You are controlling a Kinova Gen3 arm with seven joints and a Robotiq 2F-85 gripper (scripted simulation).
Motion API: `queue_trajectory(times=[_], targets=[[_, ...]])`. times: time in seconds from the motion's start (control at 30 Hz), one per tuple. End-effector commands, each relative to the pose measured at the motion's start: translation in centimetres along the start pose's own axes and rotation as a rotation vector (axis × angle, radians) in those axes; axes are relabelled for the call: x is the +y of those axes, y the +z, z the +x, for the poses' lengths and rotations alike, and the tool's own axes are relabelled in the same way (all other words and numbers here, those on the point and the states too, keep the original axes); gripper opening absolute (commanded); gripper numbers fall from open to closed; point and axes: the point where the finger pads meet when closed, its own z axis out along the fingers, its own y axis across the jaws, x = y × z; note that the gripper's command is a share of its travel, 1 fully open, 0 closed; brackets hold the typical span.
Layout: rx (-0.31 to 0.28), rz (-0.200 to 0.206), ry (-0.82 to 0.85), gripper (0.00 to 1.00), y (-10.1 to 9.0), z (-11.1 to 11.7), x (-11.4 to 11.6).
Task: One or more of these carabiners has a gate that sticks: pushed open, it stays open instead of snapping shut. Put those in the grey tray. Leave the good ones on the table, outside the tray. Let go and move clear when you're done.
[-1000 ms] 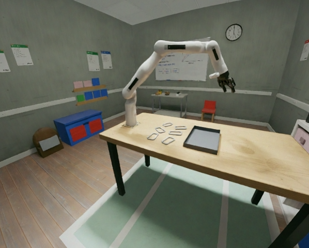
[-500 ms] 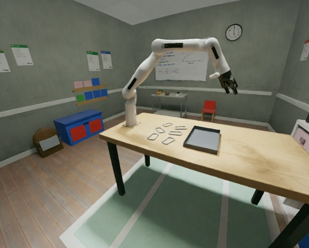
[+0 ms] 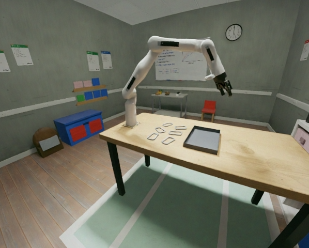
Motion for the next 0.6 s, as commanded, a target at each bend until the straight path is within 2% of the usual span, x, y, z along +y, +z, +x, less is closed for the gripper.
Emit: queue_trajectory(times=[0.0,0.2,0.23,0.57], targets=[[-0.027,0.013,0.001,1.0,-2.2,1.0,0.2],[-0.027,0.013,0.001,1.0,-2.2,1.0,0.2],[-0.016,0.006,0.0,1.0,-3.7,5.2,1.4],[-0.016,0.006,0.0,1.0,-3.7,5.2,1.4]])
